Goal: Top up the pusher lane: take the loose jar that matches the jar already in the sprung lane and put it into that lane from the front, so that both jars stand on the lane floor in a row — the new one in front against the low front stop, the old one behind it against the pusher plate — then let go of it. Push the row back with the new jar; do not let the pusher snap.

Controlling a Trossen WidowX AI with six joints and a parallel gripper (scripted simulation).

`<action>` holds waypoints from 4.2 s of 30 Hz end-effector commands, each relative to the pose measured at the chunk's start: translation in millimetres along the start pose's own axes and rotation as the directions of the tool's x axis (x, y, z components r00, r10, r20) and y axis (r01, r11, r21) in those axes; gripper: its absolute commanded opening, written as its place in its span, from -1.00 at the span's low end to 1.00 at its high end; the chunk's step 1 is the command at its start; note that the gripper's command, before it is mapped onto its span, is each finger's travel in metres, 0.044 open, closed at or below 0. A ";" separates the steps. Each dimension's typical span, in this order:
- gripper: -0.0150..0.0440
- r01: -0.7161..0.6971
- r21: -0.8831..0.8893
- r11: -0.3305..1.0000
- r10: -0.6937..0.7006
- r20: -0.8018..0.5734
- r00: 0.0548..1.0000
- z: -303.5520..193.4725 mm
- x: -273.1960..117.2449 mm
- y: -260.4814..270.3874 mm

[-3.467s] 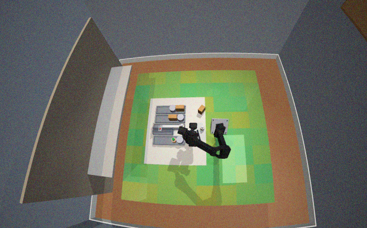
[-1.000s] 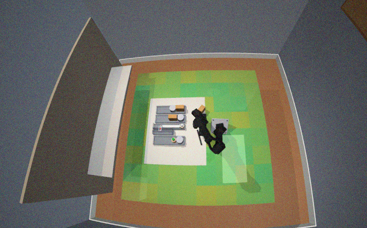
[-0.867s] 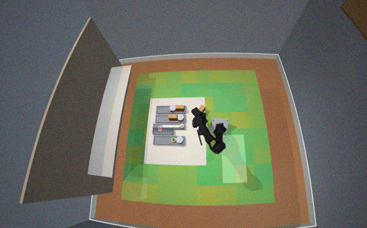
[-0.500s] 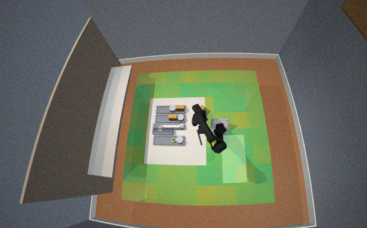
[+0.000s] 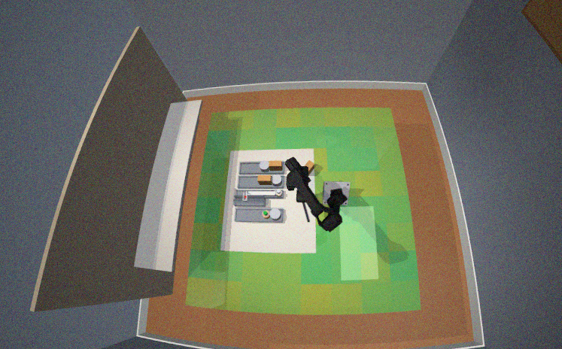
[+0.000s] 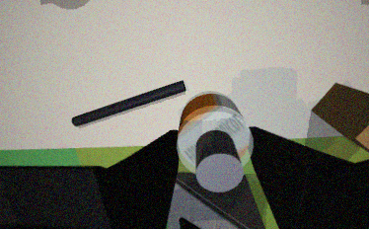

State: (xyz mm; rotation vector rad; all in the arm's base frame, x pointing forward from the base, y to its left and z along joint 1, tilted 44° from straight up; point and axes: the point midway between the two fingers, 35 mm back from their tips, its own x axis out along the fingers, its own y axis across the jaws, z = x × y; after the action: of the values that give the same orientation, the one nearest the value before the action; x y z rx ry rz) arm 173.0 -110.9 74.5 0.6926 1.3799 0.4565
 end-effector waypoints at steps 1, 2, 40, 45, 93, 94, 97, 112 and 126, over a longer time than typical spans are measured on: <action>-0.49 0.003 0.003 1.000 -0.003 0.009 1.000 24.1 5.5 -4.7; -0.49 0.003 0.003 1.000 -0.003 0.010 1.000 30.3 7.8 -5.6; -0.49 -0.013 -0.003 1.000 0.014 0.012 1.000 98.7 65.6 -6.2; -0.49 -0.013 -0.003 1.000 0.013 0.012 1.000 100.7 65.6 -6.2; -0.49 -0.013 -0.003 1.000 0.013 0.013 1.000 119.6 65.2 -6.3; -0.49 -0.013 -0.003 1.000 0.013 0.013 1.000 120.0 65.1 -6.3; -0.49 -0.013 -0.003 1.000 0.013 0.013 1.000 121.2 65.0 -6.3; -0.49 -0.013 -0.004 1.000 0.013 0.013 1.000 127.0 64.2 -6.0; -0.49 -0.013 -0.004 1.000 0.013 0.013 1.000 132.5 63.2 -5.5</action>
State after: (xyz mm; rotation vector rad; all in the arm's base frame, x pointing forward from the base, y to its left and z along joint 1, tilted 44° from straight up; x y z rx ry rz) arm 303.4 -92.6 26.1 0.7044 1.3925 0.4668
